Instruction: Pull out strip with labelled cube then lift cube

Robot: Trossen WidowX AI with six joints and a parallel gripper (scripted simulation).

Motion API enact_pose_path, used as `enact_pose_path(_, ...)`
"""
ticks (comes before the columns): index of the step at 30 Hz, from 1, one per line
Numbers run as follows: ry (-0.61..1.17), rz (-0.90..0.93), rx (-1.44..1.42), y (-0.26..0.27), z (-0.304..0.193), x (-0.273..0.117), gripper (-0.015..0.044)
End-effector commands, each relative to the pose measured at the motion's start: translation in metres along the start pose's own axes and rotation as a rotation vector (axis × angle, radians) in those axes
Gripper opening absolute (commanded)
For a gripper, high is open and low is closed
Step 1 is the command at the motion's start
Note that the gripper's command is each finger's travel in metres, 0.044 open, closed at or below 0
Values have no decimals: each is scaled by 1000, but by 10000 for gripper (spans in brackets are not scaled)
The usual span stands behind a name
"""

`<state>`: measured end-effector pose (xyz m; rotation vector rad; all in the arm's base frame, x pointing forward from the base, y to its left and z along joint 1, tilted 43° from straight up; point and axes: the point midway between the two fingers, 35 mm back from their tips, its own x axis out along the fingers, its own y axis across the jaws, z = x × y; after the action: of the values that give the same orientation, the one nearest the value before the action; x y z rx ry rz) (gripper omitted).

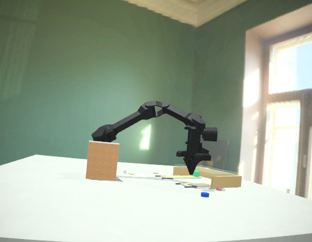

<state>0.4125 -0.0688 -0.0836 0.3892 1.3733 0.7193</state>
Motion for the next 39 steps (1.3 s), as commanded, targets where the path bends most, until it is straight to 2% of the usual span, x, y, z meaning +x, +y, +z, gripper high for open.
enact_pose_path(1,7,11,11,1,-4,12,0)
enact_pose_path(21,7,13,11,2,-6,44,0)
enact_pose_path(39,7,13,11,2,-7,45,0)
